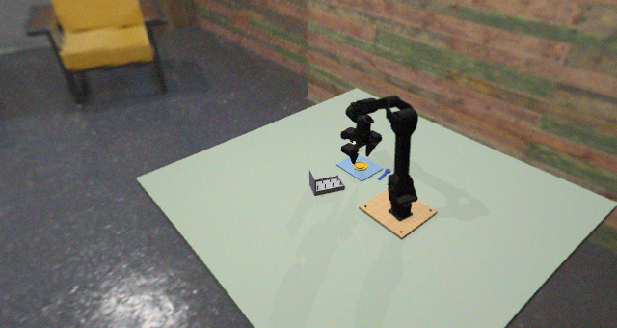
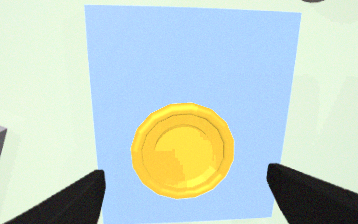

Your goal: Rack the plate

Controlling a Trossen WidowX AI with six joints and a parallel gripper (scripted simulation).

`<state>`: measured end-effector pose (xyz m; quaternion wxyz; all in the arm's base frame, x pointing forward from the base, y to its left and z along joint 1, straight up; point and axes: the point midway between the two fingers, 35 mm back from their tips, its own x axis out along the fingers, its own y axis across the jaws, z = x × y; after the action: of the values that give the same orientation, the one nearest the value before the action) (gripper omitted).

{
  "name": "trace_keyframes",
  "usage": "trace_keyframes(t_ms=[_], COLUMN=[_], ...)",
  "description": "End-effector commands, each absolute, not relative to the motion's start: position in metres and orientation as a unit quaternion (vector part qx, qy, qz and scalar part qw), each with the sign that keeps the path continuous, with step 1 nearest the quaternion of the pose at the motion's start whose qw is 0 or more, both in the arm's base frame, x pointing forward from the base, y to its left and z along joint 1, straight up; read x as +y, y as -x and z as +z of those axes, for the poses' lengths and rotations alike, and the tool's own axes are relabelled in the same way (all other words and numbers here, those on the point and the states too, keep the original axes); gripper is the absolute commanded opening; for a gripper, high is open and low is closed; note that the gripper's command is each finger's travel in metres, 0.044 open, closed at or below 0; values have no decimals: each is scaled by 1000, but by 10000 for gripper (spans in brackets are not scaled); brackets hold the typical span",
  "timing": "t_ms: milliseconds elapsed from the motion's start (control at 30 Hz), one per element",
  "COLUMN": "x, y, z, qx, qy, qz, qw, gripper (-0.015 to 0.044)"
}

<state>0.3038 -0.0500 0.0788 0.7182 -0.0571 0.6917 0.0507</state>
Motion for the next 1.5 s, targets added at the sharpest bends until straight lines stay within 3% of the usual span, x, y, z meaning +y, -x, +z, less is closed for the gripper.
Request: trace_keyframes(t_ms=[0,700,767,967,1333,1467], x=[-51,-51,-51,-51,-51,-51], y=[-303,-303,-303,-303,-303,-304], z=[69,38,38,38,38,44], qx=[695,695,695,695,695,695], qy=[60,60,60,60,60,60], qz=[51,51,51,51,51,51], qw=[714,714,714,714,714,714], gripper=[400,400,356,356,283,178])
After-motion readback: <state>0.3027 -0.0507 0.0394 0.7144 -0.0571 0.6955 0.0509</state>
